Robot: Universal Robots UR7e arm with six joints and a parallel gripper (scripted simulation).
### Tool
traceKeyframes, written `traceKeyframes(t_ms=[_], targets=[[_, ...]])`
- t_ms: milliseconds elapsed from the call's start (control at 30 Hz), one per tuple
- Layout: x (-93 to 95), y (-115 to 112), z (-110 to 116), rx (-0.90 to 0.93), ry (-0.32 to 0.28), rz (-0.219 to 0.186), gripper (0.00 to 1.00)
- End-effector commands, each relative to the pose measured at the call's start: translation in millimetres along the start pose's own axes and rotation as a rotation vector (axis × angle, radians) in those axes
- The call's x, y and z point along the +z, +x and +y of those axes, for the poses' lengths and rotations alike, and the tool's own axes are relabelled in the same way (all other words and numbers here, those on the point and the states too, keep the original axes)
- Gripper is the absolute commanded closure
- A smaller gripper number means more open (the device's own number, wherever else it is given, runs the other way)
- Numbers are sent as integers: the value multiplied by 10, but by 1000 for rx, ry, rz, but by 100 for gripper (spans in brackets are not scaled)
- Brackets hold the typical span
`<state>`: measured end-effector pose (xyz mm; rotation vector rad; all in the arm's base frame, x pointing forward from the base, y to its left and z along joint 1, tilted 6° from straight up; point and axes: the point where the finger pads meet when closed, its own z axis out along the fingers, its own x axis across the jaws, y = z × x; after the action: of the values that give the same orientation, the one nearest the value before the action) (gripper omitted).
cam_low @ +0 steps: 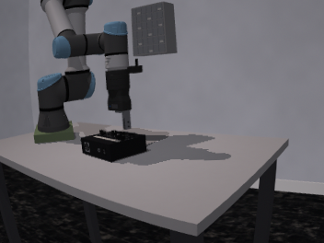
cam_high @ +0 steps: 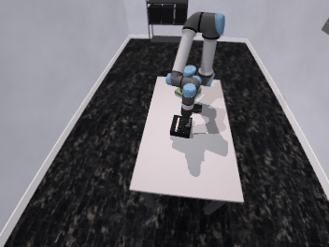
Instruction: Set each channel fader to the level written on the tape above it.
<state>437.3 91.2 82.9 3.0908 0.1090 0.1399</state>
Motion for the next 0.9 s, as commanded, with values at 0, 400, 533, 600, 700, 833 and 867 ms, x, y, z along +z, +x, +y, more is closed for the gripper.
traceKeyframes(t_ms=[0,400,533,600,700,833,867], targets=[[8,4,1,0,0,1,100],[76,4,1,0,0,1,100],[99,4,1,0,0,1,100],[107,4,1,0,0,1,100],[113,4,1,0,0,1,100],[114,4,1,0,0,1,100],[114,4,1,0,0,1,100]])
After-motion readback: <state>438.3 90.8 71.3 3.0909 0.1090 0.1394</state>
